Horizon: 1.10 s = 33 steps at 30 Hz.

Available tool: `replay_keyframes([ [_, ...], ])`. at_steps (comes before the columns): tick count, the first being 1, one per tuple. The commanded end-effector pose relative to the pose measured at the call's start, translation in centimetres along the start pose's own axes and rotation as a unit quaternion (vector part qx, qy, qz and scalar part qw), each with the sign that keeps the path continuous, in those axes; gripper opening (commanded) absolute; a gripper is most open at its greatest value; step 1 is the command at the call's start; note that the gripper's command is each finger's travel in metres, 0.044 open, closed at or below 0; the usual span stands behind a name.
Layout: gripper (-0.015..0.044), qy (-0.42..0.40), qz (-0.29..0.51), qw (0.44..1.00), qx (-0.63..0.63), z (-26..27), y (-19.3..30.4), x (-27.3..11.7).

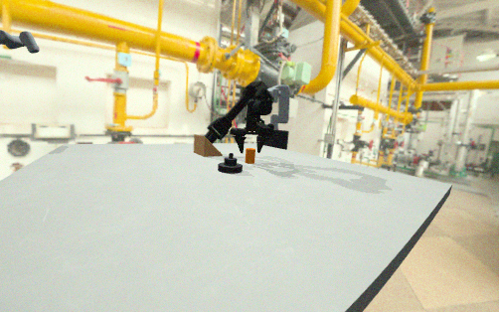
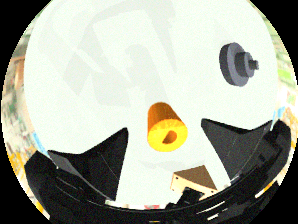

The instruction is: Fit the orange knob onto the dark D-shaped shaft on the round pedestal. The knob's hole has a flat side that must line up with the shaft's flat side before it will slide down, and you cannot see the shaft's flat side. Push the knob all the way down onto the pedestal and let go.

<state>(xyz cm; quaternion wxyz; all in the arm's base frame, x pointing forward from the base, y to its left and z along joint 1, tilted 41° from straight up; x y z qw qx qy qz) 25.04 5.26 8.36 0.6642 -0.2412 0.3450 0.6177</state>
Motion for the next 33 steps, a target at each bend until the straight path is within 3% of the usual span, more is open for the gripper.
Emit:
replay_keyframes([
  [1,0.044,-0.002,0.001,1.0,0.003,0.0,0.0,0.7],
  [20,0.044,-0.004,0.001,1.0,0.003,0.1,0.2,3.4],
  [30,0.0177,-0.004,0.001,1.0,0.003,0.1,0.2,3.4],
  [33,0.0157,-0.004,0.001,1.0,0.003,0.1,0.2,3.4],
])
Point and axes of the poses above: the point midway between the two fingers, 35 mm back from their tips, its own x axis out along the fingers, its own z axis across the jaws, y = z × x, the point moved 1 cm from there along -x, back along the fingers, and after that the axes turned 12 degrees about x, right-handed, at the moved point
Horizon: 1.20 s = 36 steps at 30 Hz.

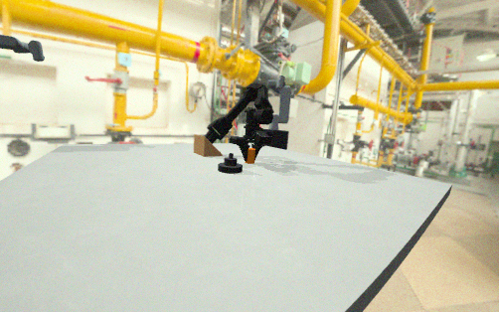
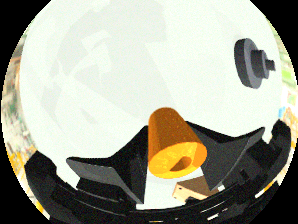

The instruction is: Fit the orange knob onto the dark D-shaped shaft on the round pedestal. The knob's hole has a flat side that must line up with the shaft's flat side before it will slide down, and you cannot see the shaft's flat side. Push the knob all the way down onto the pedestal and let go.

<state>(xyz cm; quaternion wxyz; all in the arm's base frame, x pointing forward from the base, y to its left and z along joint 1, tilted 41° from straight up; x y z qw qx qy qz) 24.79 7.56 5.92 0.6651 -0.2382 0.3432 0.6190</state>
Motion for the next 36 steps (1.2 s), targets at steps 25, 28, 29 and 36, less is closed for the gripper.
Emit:
replay_keyframes([
  [25,0.0,0.015,-0.018,1.0,0.003,-0.5,-1.4,-9.2],
  [28,0.0,0.012,-0.012,1.0,0.003,-0.4,-1.1,-10.7],
  [29,0.0,0.011,-0.01,1.0,0.003,-0.4,-1.0,-11.2],
  [36,0.0,0.002,0.0,1.0,0.003,-0.1,-0.1,-13.9],
])
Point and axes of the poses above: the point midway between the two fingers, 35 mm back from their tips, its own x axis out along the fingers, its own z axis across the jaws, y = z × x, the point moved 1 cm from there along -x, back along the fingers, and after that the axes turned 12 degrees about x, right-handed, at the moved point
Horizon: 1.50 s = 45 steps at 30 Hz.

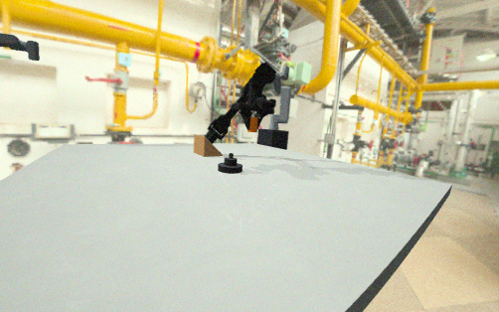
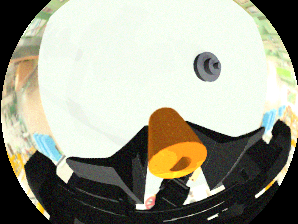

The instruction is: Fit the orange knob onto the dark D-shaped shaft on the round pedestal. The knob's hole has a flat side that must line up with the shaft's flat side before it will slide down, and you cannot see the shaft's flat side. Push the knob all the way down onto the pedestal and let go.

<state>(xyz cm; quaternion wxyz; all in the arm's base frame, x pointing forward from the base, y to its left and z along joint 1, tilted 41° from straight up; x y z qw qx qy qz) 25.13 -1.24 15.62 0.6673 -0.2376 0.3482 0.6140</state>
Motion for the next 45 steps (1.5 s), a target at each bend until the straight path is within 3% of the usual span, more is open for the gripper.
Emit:
replay_keyframes([
  [1,0.0,-0.002,0.004,1.0,-0.002,0.1,0.3,-0.9],
  [45,0.0,-0.002,0.0,1.0,0.003,-8.9,-8.6,2.5],
])
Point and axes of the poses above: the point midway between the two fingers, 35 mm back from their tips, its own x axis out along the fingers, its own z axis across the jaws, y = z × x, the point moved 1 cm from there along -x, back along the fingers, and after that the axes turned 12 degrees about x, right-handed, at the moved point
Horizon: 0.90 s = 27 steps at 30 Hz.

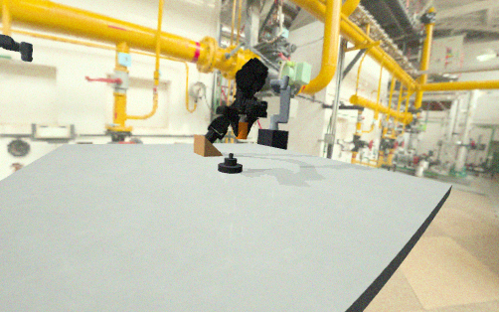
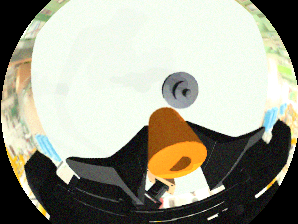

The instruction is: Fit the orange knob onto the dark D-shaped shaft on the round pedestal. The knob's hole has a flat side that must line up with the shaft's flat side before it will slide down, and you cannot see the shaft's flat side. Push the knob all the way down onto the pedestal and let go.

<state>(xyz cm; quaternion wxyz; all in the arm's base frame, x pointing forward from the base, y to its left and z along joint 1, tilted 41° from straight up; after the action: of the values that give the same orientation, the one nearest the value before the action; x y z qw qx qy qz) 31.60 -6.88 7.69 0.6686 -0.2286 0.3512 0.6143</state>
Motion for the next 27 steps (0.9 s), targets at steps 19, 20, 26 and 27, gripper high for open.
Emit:
replay_keyframes([
  [19,0.0,0.005,-0.003,1.0,-0.013,-4.8,-3.3,2.2],
  [20,0.0,0.005,-0.003,1.0,-0.013,-4.8,-3.3,2.3],
  [26,0.0,0.005,-0.003,1.0,-0.013,-4.8,-3.3,3.7],
  [27,0.0,0.004,-0.003,1.0,-0.013,-4.8,-3.3,4.0],
])
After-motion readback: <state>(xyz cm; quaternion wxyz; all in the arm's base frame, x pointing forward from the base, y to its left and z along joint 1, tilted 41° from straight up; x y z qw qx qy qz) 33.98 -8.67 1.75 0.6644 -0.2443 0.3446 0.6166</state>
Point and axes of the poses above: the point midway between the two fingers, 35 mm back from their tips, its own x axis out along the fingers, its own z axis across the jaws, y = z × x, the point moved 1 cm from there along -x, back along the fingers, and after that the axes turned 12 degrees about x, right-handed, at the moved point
